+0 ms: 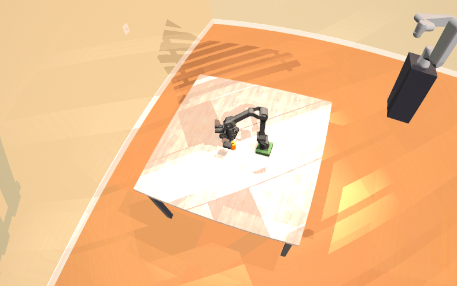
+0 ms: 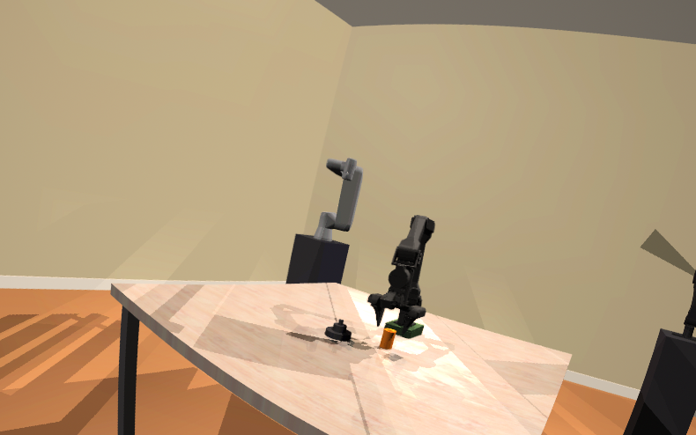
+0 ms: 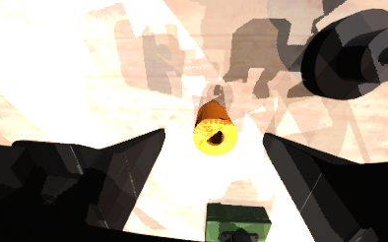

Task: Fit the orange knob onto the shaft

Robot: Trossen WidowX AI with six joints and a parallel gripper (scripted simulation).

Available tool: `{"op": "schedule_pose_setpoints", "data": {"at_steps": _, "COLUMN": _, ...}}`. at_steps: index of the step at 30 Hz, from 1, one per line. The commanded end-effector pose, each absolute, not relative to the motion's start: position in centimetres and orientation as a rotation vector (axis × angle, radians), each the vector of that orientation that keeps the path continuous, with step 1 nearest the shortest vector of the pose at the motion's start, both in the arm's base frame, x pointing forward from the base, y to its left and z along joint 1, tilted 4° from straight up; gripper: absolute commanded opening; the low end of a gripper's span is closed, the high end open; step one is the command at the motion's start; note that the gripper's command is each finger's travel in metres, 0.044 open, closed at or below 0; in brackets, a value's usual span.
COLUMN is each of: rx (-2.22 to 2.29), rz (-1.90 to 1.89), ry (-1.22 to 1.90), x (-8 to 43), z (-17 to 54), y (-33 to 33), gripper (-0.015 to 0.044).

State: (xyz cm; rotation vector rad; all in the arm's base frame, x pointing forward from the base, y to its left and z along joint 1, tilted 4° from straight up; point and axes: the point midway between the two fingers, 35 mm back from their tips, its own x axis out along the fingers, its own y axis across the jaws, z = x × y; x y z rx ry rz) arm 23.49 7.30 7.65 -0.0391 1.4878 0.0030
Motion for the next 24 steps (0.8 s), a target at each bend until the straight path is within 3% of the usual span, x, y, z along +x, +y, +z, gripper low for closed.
{"op": "schedule_pose_setpoints", "data": {"at_steps": 1, "rx": -0.046, "rz": 0.000, "ry": 1.490, "x": 23.5, "z": 7.0, "y": 7.2, "gripper": 0.0440}}
{"op": "schedule_pose_setpoints", "data": {"at_steps": 24, "rx": -0.046, "rz": 0.000, "ry": 1.490, "x": 23.7, "z": 3.3, "y": 7.0, "gripper": 0.0440}}
